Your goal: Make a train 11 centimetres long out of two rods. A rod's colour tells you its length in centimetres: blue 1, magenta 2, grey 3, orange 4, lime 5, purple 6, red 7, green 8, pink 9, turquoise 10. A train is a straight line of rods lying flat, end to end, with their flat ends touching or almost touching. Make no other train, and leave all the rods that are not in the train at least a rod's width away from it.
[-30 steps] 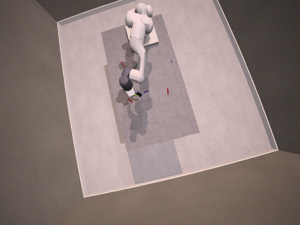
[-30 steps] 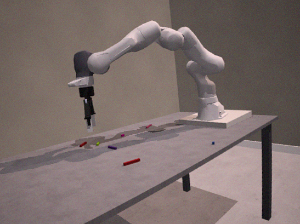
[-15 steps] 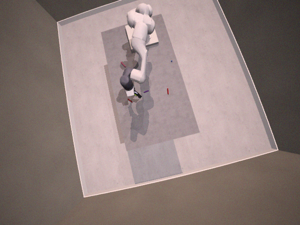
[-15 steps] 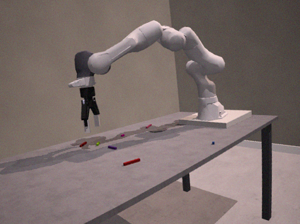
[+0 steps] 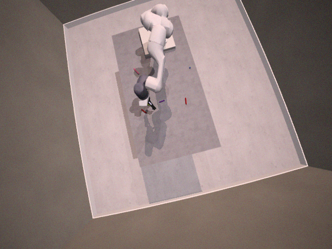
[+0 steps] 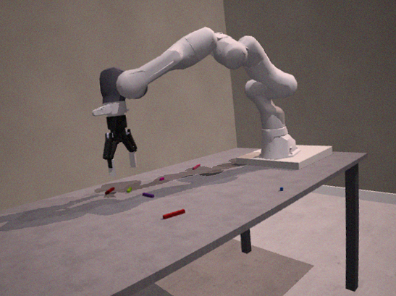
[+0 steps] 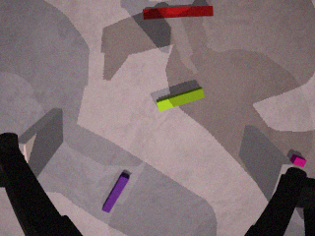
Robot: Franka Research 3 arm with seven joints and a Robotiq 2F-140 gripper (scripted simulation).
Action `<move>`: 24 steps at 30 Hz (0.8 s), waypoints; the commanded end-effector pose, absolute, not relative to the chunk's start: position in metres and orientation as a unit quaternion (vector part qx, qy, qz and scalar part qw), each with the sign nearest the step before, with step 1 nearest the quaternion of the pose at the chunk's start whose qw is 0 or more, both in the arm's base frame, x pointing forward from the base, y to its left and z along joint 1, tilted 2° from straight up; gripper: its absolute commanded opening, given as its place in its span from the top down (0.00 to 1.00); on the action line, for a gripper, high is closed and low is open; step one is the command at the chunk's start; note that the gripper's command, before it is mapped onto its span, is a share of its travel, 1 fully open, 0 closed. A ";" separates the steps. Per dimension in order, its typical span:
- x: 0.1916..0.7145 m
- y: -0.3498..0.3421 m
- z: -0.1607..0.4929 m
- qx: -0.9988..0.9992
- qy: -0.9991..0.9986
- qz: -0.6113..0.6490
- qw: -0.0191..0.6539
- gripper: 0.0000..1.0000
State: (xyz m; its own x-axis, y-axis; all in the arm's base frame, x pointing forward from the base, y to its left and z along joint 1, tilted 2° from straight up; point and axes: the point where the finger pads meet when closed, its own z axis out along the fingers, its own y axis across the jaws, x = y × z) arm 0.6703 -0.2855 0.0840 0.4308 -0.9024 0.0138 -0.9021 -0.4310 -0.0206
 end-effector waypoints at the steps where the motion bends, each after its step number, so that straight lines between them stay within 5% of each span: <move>1: 0.669 -0.282 0.081 -0.798 0.602 -0.007 0.005 0.00; 24: 0.666 -0.272 0.078 -0.671 0.741 -0.006 0.006 0.00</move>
